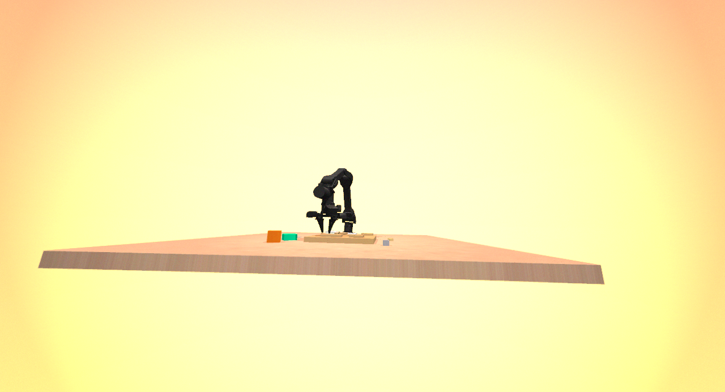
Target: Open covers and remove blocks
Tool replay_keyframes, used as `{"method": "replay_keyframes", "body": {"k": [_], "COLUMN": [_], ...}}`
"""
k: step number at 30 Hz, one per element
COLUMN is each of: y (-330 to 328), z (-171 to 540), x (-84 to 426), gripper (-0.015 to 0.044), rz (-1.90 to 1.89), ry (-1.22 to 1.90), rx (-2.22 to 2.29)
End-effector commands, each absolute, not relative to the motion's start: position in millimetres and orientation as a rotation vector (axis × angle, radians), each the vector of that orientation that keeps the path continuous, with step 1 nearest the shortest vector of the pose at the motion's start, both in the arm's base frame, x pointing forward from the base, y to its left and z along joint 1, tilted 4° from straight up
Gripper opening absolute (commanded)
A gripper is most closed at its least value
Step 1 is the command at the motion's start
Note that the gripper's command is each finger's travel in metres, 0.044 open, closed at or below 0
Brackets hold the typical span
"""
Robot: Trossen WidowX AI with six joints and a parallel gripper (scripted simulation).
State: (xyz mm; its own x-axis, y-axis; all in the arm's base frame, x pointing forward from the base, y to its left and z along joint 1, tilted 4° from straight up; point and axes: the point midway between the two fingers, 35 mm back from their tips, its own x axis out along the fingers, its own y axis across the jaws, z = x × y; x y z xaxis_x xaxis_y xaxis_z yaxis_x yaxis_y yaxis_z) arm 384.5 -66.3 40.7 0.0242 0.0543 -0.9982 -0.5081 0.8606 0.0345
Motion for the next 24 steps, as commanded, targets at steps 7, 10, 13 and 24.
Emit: {"method": "replay_keyframes", "body": {"k": [7, 10, 13, 24], "y": [-65.1, -65.0, -65.0, -64.4], "z": [33.0, 32.9, 31.6, 22.2], "x": [382.5, 382.5, 382.6, 382.6], "gripper": [0.0144, 0.0144, 0.0144, 0.0144], "rz": [0.453, 0.453, 0.453, 0.453], "ry": [1.501, 1.501, 1.501, 1.501], "rx": [-0.370, -0.370, -0.370, -0.370]}}
